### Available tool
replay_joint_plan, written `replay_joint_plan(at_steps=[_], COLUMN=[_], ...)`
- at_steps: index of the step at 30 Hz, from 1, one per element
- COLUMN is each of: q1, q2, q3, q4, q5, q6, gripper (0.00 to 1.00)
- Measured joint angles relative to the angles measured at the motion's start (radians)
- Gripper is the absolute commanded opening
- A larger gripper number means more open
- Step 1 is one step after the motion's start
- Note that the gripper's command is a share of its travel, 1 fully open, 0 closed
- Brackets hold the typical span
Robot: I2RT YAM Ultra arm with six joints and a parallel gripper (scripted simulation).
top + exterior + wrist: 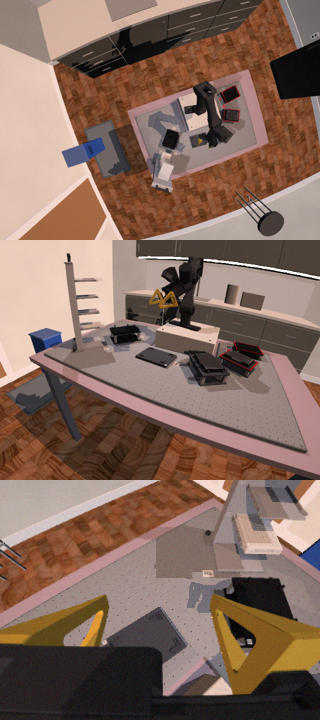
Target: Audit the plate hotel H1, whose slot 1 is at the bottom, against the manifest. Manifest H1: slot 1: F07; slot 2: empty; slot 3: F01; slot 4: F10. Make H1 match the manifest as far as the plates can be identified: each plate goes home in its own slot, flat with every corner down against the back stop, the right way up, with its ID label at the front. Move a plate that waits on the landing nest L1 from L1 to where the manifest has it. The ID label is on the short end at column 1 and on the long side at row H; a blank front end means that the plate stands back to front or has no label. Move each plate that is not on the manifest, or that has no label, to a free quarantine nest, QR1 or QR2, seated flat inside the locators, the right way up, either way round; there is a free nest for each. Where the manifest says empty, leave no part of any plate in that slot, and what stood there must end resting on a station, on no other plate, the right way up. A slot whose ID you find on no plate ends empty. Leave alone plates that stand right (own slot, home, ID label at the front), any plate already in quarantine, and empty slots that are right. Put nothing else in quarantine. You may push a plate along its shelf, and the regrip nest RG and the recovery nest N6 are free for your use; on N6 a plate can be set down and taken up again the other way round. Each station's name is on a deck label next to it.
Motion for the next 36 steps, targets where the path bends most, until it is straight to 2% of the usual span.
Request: replay_joint_plan(at_steps=[4,10,18,22,36], q1=[-0.053,-0.157,-0.322,-0.369,-0.649], q2=[-0.02,-0.049,-0.073,-0.077,-0.064], q3=[-0.01,-0.032,-0.051,-0.053,-0.058], q4=[0.002,0.021,0.06,0.075,0.129], q5=[-0.013,-0.078,-0.201,-0.25,-0.473], q6=[-0.016,-0.072,-0.169,-0.206,-0.35], gripper=[1.0,1.0,1.0,1.0,1.0])
